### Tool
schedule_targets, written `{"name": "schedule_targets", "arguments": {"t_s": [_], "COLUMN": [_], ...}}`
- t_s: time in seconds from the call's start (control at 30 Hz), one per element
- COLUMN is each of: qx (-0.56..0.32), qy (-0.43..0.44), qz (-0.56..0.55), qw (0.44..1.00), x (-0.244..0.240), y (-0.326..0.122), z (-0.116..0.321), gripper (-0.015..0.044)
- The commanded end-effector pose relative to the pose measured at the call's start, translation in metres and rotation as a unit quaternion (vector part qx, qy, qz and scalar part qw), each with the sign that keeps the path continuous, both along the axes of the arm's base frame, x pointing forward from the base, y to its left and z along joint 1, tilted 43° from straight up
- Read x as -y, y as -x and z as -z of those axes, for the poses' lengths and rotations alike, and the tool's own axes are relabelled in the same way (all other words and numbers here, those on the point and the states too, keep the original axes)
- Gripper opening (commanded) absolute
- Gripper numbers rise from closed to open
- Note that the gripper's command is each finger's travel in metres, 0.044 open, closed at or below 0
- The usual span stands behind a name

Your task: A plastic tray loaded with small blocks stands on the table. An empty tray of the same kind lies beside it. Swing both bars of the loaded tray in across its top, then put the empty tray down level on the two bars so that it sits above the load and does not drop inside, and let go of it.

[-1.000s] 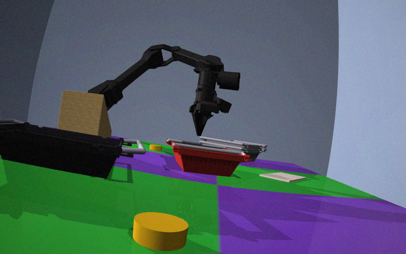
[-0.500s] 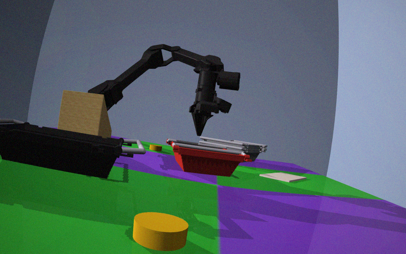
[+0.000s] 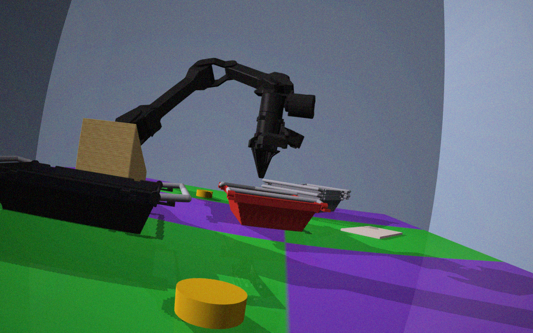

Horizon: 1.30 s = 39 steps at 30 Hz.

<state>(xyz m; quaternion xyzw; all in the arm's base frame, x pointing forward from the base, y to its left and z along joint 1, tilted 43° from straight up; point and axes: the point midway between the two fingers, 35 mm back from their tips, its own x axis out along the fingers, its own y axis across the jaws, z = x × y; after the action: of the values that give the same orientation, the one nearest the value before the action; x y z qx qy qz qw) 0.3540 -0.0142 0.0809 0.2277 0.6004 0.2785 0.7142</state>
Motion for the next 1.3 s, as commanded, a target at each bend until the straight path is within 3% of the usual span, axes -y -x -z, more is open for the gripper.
{"name": "schedule_targets", "arguments": {"t_s": [0.0, 0.87, 1.1, 1.27], "qx": [0.000, 0.000, 0.000, -0.001], "qy": [0.000, 0.000, 0.000, 0.002], "qz": [0.000, 0.000, 0.000, 0.000], "qw": [1.000, 1.000, 1.000, 1.000], "x": [0.000, 0.000, 0.002, 0.029], "y": [0.000, 0.000, 0.000, 0.002], "z": [0.000, 0.000, -0.001, -0.029], "gripper": [0.0000, 0.0000, 0.0184, 0.0315]}}
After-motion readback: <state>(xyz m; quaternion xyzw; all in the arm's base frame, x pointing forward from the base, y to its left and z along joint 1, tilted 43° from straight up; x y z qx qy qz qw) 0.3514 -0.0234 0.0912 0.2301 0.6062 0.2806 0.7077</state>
